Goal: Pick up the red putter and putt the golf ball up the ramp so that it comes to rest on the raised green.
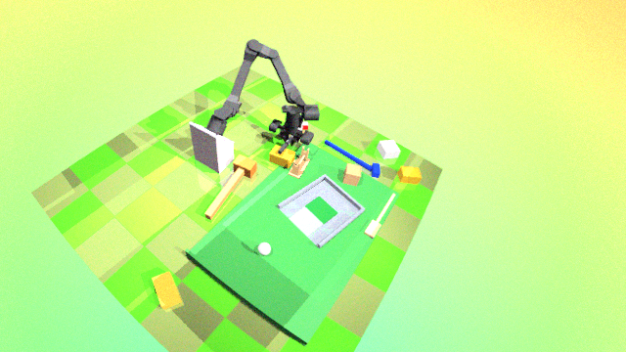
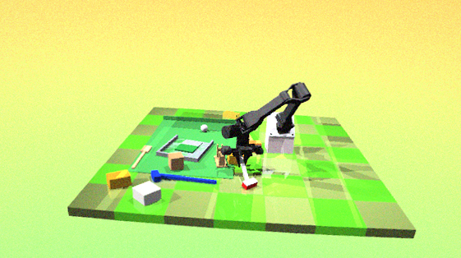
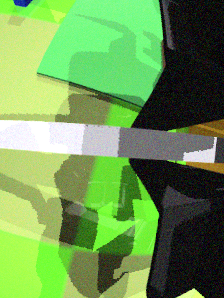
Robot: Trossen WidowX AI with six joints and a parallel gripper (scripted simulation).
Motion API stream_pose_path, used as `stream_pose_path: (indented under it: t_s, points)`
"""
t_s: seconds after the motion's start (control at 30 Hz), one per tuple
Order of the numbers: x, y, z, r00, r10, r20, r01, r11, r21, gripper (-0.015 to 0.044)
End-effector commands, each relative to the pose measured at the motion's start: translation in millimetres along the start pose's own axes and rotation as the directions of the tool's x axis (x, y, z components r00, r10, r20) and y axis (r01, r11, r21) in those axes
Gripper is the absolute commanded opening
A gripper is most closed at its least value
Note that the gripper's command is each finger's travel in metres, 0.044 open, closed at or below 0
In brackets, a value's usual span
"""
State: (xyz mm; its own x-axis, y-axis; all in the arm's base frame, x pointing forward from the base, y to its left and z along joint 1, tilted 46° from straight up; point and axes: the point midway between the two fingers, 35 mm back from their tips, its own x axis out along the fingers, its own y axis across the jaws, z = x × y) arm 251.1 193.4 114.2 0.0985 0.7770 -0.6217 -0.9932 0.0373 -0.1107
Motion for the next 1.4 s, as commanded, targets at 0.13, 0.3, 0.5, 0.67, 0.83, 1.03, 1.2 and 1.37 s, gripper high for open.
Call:
stream_pose_path:
  t_s: [0.13, 0.3, 0.5, 0.67, 0.83, 1.03, 1.2, 1.37]
  points:
    - [-1.1, -0.3, 0.2, 1.000, 0.000, 0.000, 0.000, 1.000, -0.001, 0.0000]
    - [-16.7, -3.3, -0.3, 1.000, 0.001, -0.008, -0.001, 1.000, -0.002, 0.0000]
    - [-48.1, -5.7, 0.7, 1.000, 0.004, -0.015, -0.004, 1.000, -0.003, 0.0000]
    - [-75.0, -4.2, 3.8, 1.000, 0.004, -0.013, -0.004, 1.000, -0.002, 0.0000]
    - [-98.2, -0.6, 8.1, 1.000, 0.002, -0.006, -0.002, 1.000, 0.001, 0.0000]
    - [-92.5, -8.7, -3.4, 0.999, -0.012, -0.044, 0.013, 1.000, 0.026, 0.0000]
    - [-99.5, -33.2, -30.0, 0.988, -0.065, -0.139, 0.077, 0.993, 0.087, 0.0000]
    - [-111.9, -54.1, -55.4, 0.967, -0.112, -0.227, 0.153, 0.973, 0.173, 0.0000]
